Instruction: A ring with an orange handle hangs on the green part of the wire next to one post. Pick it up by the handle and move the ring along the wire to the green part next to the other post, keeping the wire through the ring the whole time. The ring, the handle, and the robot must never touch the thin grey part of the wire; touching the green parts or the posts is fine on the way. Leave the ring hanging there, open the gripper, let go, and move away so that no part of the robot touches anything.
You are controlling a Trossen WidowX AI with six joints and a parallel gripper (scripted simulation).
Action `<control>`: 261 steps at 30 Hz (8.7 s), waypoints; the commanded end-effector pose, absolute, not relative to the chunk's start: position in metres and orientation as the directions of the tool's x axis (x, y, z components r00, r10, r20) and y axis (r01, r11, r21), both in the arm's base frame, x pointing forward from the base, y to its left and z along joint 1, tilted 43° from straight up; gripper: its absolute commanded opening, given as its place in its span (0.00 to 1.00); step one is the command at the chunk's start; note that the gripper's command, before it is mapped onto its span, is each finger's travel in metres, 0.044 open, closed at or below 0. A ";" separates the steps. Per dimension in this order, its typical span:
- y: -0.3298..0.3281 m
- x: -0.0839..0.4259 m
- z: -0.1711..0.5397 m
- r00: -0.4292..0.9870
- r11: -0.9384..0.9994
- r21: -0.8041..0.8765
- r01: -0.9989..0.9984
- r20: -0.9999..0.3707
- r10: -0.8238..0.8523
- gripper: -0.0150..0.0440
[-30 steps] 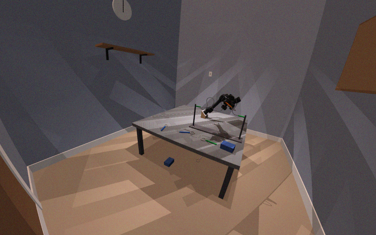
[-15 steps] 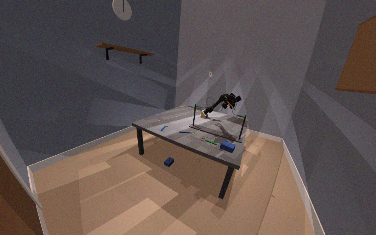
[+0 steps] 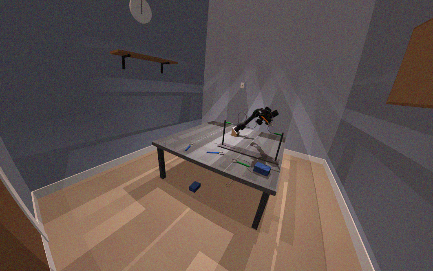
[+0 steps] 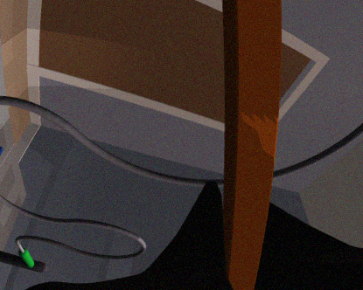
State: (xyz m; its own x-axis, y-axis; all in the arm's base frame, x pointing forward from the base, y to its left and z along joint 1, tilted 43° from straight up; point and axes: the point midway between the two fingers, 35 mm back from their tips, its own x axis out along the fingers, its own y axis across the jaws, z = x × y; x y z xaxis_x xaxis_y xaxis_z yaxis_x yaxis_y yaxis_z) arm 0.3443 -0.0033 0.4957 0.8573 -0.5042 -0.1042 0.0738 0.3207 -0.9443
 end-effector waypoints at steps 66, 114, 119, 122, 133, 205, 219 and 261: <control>0.011 0.347 0.481 0.895 0.836 -0.540 0.094 -0.323 -0.309 0.00; 0.033 0.351 0.473 0.929 0.998 0.018 0.052 -0.367 -0.042 0.00; 0.035 0.351 0.473 0.933 0.996 0.081 0.045 -0.361 -0.013 0.00; 0.037 0.352 0.473 0.934 0.992 0.119 0.040 -0.356 0.005 0.00; 0.042 0.352 0.474 0.941 0.967 0.256 0.022 -0.333 0.067 0.00; 0.069 0.355 0.495 0.952 0.400 0.909 -0.119 -0.011 0.307 0.00; 0.072 0.355 0.501 0.948 0.236 0.961 -0.144 0.065 0.312 0.00; 0.072 0.354 0.522 0.928 -0.274 0.939 -0.209 0.279 0.248 0.00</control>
State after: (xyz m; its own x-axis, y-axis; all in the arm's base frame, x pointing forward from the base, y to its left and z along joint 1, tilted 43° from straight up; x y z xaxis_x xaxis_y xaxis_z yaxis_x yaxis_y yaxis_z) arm 0.3531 0.0735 0.5232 0.9271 0.2610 0.2692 -0.2088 -0.2368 0.9488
